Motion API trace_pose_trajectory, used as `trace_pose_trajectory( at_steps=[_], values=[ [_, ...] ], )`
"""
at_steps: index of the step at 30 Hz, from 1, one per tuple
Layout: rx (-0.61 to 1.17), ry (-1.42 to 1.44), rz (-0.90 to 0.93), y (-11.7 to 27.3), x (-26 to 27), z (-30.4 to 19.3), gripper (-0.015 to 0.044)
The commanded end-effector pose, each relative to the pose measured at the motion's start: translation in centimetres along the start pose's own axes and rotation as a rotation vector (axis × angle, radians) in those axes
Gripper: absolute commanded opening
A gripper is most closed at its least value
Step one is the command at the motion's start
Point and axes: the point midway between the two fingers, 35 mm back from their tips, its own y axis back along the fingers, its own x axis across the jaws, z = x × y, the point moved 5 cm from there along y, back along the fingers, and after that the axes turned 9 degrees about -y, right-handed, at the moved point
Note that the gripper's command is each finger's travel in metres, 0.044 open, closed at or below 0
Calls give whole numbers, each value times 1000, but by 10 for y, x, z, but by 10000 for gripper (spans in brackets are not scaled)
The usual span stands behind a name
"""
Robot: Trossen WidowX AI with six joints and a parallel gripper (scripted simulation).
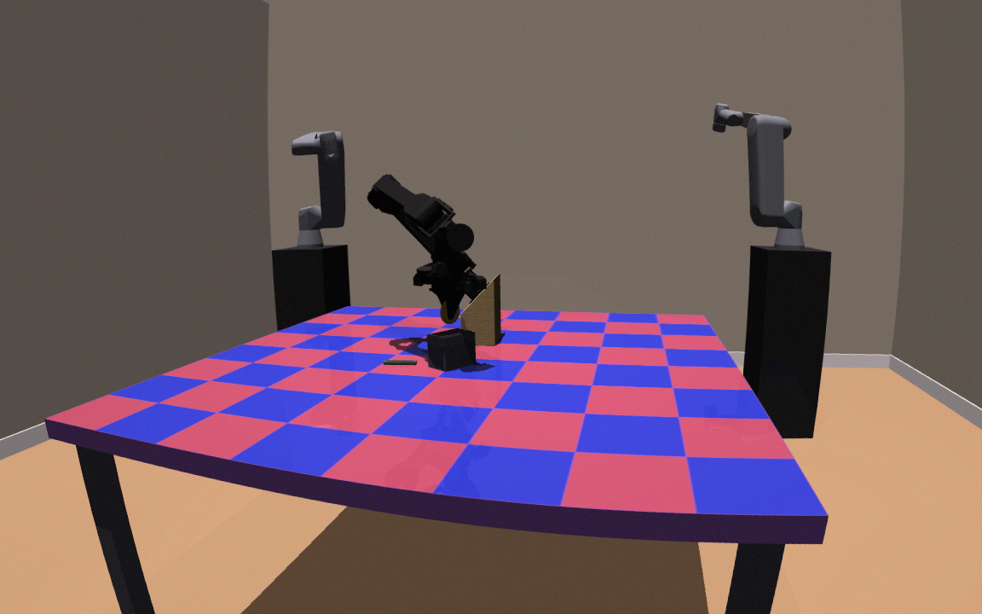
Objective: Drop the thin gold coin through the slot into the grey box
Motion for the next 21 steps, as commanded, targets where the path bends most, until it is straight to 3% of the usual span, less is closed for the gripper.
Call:
trace_pose_trajectory(
  at_steps=[1,21],
  values=[
    [1,0,-1,0,0,0,0],
    [0,11,-1,-7,-1,-1,0]
  ],
)
